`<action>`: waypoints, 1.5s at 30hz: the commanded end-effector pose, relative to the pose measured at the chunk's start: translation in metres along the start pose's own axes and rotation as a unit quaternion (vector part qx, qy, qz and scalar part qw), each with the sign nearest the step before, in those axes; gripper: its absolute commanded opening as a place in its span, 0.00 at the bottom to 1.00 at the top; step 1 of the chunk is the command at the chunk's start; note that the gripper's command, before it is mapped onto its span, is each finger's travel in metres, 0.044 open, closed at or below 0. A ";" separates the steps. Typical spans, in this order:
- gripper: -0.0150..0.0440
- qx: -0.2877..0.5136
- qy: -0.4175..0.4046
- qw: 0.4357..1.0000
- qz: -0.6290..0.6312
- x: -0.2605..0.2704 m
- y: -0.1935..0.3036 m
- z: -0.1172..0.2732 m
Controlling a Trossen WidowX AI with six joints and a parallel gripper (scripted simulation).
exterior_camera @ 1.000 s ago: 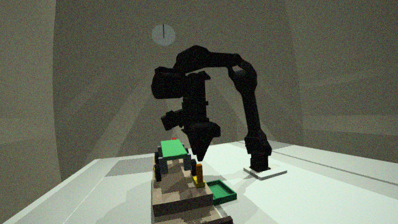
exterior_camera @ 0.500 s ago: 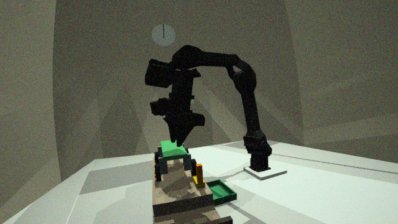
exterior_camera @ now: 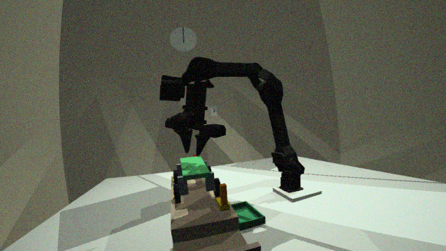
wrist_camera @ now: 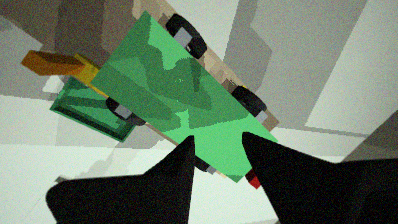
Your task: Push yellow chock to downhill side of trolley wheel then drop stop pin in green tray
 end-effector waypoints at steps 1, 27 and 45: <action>0.58 0.022 -0.003 0.996 0.087 -0.016 0.012 -0.005; 0.58 0.069 -0.038 0.923 0.376 -0.061 0.060 -0.009; 0.58 0.069 -0.037 0.922 0.380 -0.060 0.064 -0.035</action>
Point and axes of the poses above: the point midway between the two fingers, 35 mm back from their tips, its own z axis back along the fingers, its own x axis across the jaws, y = z × x, the point moved 8 cm from there along z, back along the fingers, and after that the axes turned 4 degrees about -z, right-handed, at the moved point
